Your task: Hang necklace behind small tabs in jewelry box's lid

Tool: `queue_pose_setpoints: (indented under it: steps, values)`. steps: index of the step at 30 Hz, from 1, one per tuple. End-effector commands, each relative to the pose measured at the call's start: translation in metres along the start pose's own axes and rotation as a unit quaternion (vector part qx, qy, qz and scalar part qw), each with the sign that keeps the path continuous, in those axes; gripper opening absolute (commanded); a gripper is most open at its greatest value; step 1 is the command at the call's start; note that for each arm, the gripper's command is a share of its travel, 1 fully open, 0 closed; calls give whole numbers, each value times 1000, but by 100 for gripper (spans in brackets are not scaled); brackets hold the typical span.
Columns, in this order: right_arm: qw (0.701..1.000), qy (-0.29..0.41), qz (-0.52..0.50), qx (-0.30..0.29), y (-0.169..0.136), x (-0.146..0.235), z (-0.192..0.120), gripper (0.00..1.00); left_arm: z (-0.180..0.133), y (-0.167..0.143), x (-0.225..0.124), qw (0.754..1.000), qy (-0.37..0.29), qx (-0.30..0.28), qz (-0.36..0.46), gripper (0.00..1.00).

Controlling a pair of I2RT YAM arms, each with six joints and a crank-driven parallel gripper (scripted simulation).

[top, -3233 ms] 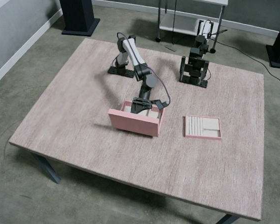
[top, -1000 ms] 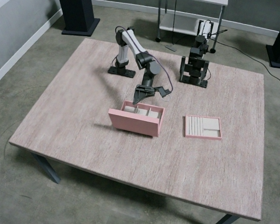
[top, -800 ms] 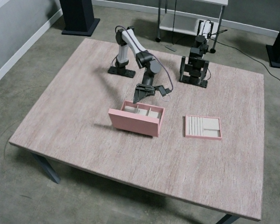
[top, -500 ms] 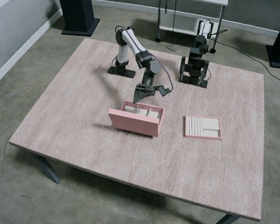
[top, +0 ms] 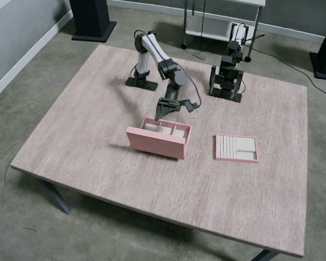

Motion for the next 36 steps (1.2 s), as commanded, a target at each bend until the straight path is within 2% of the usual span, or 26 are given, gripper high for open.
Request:
queue_pose_setpoints:
  steps: [1,6,13,14,35,36]
  values:
    - [1000,-11,12,-1,-3,-9,-8,4,-1,6,1,1000,5,-9,-1,100]
    - [1000,2,3,7,-2,1,2,4,-1,6,1,1000,5,-9,-1,100]
    - [1000,-8,11,3,-4,-4,0,4,-1,6,1,1000,5,-9,-1,100]
    - [1000,-2,7,8,-5,1,4,0,-1,6,1,1000,5,-9,-1,100]
    - [1000,-2,5,-5,3,0,-2,0,-1,6,1,1000,5,-9,-1,100]
    - [999,-16,39,-1,-16,-12,-4,0,0,5,1,1000,5,-7,-1,100]
Point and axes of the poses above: on each arm, the point where the finger pads meet when closed, its own z axis out along the fingers, its own x axis across the jaws, y = z × x, the point moved 9 cm from there along -z, back along the fingers, and after that the axes turned 5 degrees about z, right-handed, at the moved point
